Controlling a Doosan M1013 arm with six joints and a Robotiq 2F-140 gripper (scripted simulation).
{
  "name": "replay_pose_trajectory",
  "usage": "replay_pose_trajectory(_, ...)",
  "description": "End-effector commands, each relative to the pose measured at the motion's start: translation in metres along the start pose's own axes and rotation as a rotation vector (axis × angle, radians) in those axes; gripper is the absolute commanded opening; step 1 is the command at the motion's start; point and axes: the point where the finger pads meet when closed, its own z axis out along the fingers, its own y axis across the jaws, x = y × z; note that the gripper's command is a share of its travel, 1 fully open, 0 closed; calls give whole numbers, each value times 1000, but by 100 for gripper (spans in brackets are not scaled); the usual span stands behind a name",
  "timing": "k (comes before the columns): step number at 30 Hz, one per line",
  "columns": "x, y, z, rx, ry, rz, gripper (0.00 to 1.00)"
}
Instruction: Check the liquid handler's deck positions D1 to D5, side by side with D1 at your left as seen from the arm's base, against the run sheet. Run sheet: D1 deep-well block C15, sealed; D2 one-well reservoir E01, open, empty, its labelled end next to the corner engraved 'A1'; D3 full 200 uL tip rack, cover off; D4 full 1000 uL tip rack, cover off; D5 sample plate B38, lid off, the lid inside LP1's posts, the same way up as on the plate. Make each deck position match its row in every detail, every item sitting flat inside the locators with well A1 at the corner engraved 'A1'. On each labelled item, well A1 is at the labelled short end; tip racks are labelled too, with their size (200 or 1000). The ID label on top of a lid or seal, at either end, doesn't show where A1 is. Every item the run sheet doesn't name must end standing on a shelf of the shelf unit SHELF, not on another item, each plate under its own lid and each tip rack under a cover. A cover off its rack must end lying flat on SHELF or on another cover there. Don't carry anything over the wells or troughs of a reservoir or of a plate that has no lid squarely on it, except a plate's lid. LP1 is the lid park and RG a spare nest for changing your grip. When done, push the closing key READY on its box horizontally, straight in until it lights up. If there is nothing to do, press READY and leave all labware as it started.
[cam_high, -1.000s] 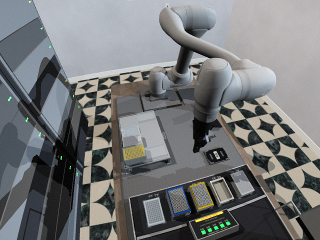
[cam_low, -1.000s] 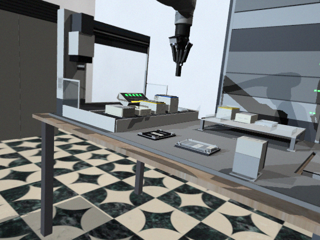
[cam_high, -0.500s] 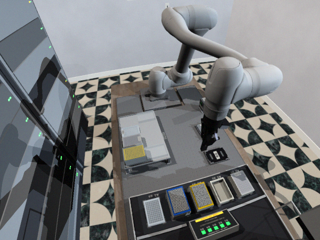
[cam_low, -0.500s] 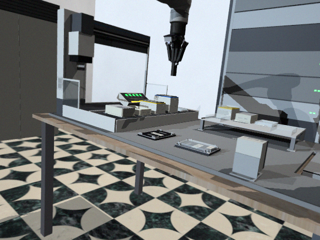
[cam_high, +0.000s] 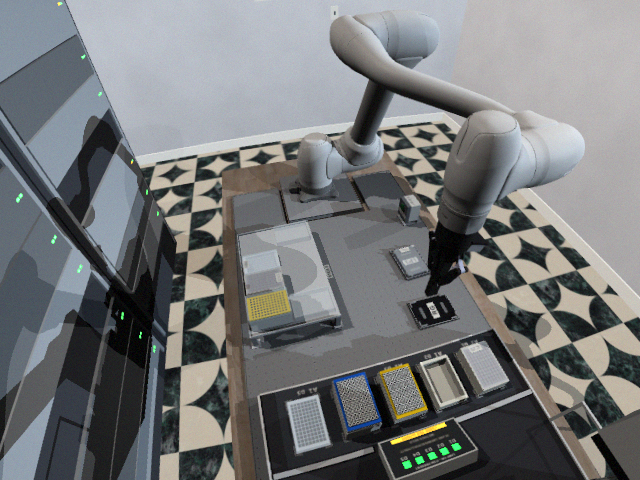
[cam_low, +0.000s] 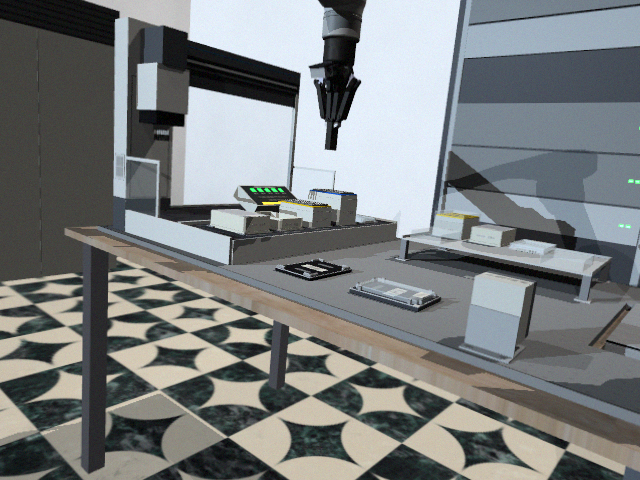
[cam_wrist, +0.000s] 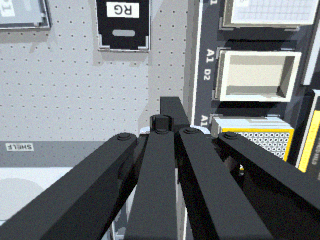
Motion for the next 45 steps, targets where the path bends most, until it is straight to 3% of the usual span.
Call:
replay_pose_trajectory(1,19,1,-1,-1,1,0,10)
replay_pose_trajectory(6,19,1,-1,-1,1,0,10)
replay_pose_trajectory(13,44,2,-1,-1,1,4,10)
replay_pose_trajectory(27,114,4,-1,-1,1,4,10)
replay_pose_trajectory(33,117,4,-1,-1,1,4,10)
replay_pose_trajectory(45,119,-55,-1,-1,1,4,10)
